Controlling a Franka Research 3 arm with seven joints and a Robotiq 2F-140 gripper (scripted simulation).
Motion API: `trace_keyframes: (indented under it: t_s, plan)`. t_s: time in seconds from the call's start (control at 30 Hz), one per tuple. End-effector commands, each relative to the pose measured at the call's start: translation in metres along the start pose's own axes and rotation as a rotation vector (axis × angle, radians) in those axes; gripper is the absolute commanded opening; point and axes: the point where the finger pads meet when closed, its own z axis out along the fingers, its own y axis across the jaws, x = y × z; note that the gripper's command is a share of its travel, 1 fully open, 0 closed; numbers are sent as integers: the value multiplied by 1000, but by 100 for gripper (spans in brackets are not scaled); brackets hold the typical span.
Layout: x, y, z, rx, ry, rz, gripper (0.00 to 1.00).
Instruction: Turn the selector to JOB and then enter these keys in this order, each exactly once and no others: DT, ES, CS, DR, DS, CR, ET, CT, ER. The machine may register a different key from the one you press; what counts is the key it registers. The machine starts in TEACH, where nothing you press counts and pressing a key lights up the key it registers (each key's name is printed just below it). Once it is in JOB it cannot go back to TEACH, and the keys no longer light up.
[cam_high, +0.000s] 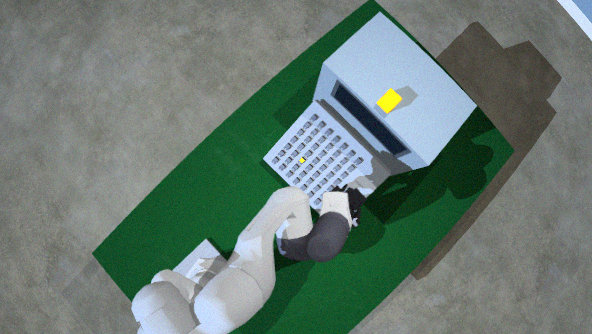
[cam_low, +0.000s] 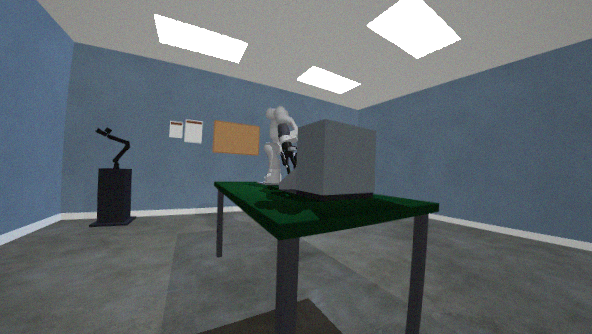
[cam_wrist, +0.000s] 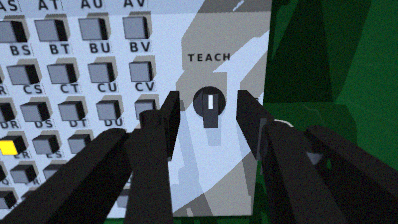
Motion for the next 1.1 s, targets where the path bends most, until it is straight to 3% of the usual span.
trace_keyframes:
  t_s: [0.0,0.9,0.93,1.07]
  plan:
    - [0,1,1,-1,2,-15,40]
    - [0,1,1,-1,2,-15,40]
    - [0,1,1,-1,2,-15,10]
    - [0,1,1,-1,2,-15,10]
